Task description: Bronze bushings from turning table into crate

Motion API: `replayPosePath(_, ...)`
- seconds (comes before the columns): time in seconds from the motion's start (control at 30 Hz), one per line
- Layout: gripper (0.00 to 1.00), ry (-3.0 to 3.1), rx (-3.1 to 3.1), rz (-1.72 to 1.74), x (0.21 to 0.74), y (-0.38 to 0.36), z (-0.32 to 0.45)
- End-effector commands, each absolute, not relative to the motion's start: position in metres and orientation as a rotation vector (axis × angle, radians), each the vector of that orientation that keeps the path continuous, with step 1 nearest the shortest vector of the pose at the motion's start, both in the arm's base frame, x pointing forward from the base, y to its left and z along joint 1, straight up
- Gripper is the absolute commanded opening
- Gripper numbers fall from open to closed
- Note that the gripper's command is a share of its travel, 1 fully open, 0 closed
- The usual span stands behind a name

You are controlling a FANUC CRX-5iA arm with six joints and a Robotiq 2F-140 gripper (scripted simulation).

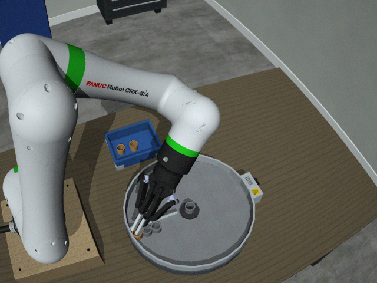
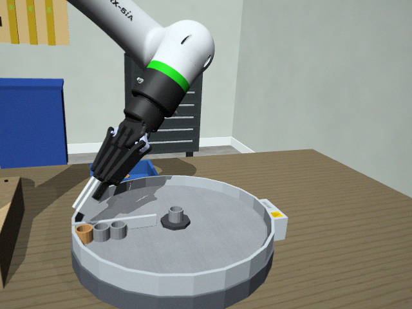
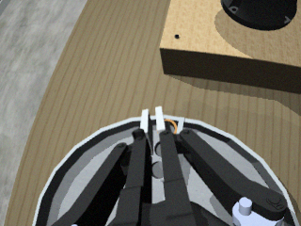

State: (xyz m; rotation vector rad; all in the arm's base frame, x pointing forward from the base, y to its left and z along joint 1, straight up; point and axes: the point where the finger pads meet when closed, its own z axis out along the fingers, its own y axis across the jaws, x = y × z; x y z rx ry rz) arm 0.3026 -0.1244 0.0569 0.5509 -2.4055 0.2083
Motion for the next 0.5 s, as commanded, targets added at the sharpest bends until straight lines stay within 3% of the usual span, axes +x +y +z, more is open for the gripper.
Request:
replayPosePath(0.0,0.06,-2.406,0.551,0.209,0.3027,-0.1244,0.0570)
replayPosePath(0.47,0.06,-2.406,0.551,0.208,0.3028,-0.1244,0.0519)
